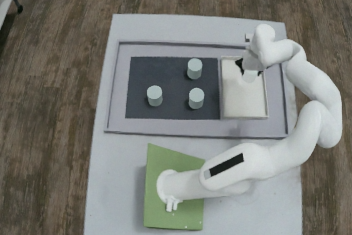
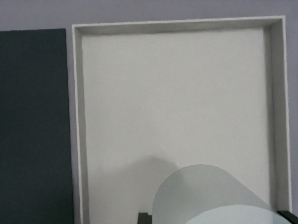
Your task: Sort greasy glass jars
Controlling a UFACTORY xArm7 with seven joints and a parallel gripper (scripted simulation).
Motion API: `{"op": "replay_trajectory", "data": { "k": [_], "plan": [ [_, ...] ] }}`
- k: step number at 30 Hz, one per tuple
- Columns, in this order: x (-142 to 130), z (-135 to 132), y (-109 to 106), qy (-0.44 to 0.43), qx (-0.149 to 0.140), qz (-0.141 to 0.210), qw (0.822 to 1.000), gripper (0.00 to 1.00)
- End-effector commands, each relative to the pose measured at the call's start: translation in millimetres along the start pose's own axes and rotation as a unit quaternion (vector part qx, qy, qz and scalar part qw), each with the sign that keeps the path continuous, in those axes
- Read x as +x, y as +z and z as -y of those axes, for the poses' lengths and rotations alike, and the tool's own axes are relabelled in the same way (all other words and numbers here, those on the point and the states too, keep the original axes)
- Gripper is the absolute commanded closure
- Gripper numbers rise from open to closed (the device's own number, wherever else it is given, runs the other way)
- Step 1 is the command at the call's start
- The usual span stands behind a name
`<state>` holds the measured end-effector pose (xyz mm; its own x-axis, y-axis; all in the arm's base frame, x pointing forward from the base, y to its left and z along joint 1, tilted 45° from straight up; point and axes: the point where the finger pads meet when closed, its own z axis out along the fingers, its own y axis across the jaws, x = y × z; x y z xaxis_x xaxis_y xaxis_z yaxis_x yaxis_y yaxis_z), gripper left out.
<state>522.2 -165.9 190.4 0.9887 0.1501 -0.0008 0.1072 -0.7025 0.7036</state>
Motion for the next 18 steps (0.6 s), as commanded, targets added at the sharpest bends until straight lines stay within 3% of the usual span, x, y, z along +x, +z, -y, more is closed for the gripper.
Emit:
{"op": "replay_trajectory", "data": {
  "k": [1,18],
  "plan": [
    [2.3,0.2,7.5,0.0,0.0,-0.003,1.0,1.0],
    [2.5,0.2,47.1,0.0,0.0,-0.003,1.0,1.0]
  ]
}}
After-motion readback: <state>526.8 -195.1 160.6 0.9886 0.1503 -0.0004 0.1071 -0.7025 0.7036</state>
